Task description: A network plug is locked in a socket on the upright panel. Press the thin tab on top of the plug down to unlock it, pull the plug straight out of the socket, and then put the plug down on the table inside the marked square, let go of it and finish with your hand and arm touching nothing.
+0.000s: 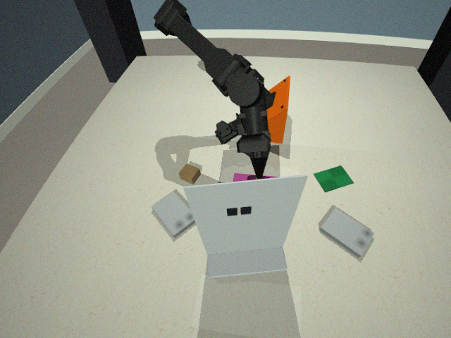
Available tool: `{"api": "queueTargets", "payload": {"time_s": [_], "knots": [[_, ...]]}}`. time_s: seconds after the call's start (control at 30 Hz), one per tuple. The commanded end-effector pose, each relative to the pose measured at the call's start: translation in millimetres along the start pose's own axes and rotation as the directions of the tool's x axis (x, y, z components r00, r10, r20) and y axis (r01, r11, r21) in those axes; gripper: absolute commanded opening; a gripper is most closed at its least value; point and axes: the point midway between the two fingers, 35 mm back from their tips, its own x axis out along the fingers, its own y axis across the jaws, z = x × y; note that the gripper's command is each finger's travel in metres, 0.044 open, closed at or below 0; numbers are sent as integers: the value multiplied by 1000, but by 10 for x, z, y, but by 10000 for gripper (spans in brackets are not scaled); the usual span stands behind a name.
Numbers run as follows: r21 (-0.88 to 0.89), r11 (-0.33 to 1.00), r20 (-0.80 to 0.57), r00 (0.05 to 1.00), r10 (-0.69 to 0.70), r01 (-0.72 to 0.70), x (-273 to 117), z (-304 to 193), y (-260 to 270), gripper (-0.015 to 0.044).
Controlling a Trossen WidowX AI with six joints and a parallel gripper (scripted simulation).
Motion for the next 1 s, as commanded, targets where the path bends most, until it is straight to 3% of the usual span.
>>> {"api": "queueTargets", "payload": {"time_s": [0.0,0.23,0.97], "knots": [[12,999,66,997,-33,33,17,11,-61,0],[25,997,202,976,-76,72,22,58,-197,0],[27,997,200,977,-81,77,202,70,-318,0]]}}
